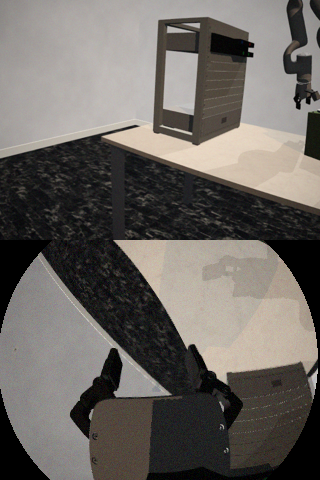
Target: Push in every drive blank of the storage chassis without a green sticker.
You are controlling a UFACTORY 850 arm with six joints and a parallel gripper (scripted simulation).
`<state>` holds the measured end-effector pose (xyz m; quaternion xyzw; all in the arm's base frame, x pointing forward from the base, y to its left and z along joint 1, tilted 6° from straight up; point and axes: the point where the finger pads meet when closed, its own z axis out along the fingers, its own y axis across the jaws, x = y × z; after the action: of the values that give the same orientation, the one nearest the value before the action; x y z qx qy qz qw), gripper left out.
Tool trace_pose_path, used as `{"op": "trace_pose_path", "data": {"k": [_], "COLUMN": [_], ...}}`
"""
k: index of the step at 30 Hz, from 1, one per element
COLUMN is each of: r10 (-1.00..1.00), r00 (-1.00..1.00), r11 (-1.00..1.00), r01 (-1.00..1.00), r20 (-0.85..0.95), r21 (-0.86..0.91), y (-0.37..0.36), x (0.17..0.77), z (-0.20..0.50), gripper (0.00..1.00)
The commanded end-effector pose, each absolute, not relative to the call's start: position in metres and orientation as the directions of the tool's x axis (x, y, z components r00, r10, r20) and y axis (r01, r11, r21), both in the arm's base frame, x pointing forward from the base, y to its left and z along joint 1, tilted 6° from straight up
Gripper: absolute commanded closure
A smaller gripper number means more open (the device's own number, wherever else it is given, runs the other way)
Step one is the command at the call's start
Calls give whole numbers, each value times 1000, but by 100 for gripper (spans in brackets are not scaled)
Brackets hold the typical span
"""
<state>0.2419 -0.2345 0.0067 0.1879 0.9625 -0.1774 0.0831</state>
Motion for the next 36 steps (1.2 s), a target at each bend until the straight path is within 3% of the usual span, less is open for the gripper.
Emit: {"op": "trace_pose_path", "data": {"k": [1, 20, 36], "r10": [178, -254, -631], "r00": [-947, -908, -706], "r11": [883, 821, 620], "r01": [274, -20, -208], "r20": [-268, -333, -322], "r21": [-381, -571, -757], "y": [-230, -199, -140], "x": [265, 329, 385], "z": [17, 55, 105], "gripper": [0, 0, 0]}}
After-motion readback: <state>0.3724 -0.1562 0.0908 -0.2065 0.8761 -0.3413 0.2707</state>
